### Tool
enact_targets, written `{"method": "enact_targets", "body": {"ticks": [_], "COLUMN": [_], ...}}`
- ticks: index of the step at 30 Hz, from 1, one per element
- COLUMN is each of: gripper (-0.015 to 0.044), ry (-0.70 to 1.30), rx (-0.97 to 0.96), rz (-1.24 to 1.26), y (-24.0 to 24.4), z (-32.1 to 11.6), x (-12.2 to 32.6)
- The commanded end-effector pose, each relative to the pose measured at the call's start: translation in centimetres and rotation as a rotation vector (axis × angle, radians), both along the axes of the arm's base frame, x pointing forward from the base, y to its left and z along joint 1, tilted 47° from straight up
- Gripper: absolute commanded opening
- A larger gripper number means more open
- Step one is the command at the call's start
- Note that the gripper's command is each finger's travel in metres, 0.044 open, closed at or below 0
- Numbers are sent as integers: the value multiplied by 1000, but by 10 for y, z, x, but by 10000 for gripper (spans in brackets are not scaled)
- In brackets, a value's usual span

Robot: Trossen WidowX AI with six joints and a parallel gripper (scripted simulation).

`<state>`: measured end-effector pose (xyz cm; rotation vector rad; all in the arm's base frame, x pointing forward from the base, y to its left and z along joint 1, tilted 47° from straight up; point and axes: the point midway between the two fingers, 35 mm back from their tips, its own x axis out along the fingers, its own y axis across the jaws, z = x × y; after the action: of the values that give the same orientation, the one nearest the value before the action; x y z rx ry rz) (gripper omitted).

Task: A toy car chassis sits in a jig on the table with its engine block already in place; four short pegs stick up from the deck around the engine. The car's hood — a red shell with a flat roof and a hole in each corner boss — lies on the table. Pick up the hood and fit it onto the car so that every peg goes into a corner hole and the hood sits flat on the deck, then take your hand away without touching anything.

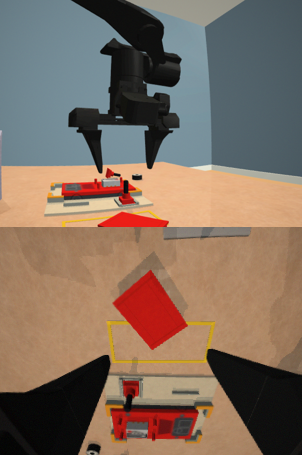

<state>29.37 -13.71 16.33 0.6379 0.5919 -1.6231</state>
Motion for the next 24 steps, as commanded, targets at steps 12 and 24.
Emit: {"method": "enact_targets", "body": {"ticks": [12, 24], "gripper": [440, 440], "ry": [435, 434], "rx": [50, 50], "rz": [401, 401], "y": [-39, -42], "z": [-5, -8], "x": [-2, -2]}}
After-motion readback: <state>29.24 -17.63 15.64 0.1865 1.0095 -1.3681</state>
